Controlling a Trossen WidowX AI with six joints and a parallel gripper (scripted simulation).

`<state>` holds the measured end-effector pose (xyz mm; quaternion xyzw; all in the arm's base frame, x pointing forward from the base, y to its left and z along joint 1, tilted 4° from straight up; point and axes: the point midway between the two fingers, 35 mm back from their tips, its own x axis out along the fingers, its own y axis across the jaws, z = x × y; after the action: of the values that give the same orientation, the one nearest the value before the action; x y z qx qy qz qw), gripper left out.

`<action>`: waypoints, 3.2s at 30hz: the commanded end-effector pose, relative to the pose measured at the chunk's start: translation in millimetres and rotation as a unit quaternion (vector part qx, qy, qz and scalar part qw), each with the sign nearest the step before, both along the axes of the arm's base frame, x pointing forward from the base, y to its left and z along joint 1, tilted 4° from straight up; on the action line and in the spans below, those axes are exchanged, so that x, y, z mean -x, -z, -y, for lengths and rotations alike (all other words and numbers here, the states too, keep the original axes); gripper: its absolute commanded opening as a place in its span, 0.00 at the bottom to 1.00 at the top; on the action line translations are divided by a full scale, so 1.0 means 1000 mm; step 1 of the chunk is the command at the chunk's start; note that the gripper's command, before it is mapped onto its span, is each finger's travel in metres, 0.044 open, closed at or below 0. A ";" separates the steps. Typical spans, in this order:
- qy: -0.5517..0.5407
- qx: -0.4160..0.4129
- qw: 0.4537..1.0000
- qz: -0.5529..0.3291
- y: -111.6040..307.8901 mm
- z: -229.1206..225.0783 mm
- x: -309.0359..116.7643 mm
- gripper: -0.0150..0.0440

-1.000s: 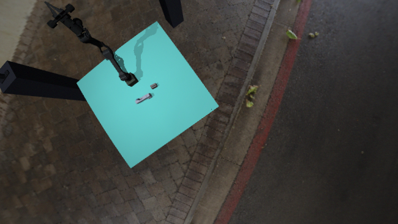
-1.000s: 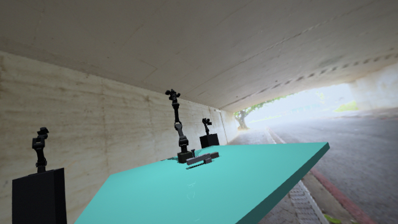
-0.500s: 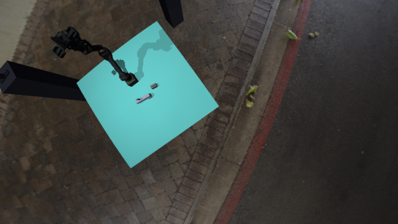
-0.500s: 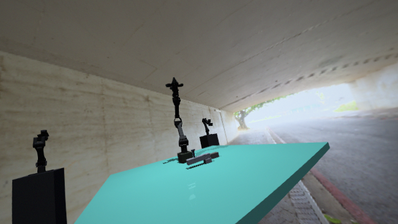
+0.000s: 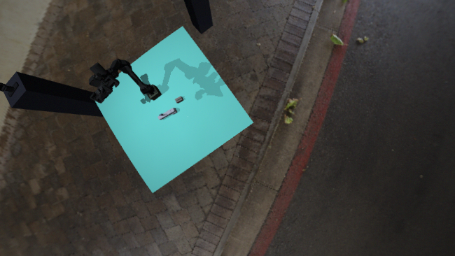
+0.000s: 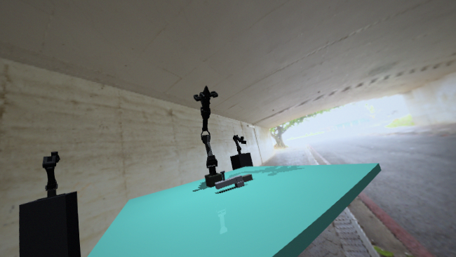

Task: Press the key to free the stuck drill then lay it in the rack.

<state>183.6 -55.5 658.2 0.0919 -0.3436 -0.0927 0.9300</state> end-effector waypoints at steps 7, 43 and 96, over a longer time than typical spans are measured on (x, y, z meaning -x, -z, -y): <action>0.003 -0.030 0.966 -0.256 0.129 0.028 -0.118 0.25; -0.100 -0.091 0.466 -0.874 0.548 0.004 -0.084 0.25; -0.100 -0.091 0.466 -0.874 0.576 0.003 -0.083 0.25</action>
<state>270.9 -60.1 93.2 0.0800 0.6621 -0.0642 0.7424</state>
